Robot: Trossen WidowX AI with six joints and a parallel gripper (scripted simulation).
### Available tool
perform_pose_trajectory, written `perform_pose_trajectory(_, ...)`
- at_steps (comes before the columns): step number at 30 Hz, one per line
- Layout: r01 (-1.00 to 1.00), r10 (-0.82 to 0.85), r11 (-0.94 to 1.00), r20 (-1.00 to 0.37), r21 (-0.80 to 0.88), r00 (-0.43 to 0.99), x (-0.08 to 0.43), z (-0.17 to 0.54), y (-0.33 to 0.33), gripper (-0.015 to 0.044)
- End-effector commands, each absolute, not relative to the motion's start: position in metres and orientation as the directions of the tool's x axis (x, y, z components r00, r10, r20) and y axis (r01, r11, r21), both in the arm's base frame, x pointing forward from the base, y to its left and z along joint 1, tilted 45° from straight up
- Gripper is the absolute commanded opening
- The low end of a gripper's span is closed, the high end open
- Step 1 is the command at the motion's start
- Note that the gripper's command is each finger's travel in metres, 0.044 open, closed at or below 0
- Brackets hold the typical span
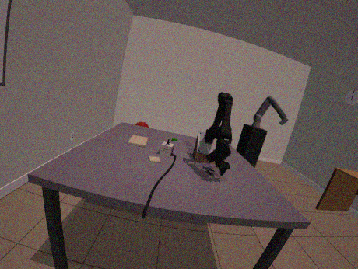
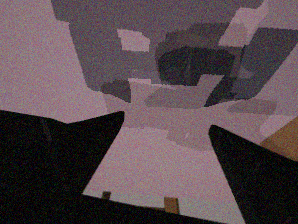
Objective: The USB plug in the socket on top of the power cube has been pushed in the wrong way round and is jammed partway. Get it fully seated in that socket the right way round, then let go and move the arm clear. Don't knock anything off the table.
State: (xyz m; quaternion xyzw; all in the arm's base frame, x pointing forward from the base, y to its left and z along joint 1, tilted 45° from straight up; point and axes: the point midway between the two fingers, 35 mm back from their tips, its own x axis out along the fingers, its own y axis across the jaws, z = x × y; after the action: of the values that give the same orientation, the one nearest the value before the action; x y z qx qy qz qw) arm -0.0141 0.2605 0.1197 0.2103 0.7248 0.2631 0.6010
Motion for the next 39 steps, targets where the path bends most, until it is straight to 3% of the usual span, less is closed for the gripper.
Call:
perform_pose_trajectory(1,0.055,0.664,0.748,-0.744,0.661,-0.080,0.035,0.133,0.269,0.0440)
perform_pose_trajectory(5,0.176,0.655,0.743,-0.756,0.645,0.006,0.083,0.138,0.265,0.0440)
perform_pose_trajectory(13,0.539,0.570,0.680,-0.821,0.497,0.038,0.165,0.119,0.228,0.0440)
perform_pose_trajectory(23,0.914,0.558,0.337,-0.830,0.228,0.001,0.248,0.090,0.144,0.0440)
perform_pose_trajectory(34,0.980,0.679,-0.185,-0.731,-0.078,0.070,0.293,0.062,0.021,0.0440)
perform_pose_trajectory(39,0.961,0.696,-0.249,-0.712,-0.116,0.094,0.295,0.057,0.002,0.0440)
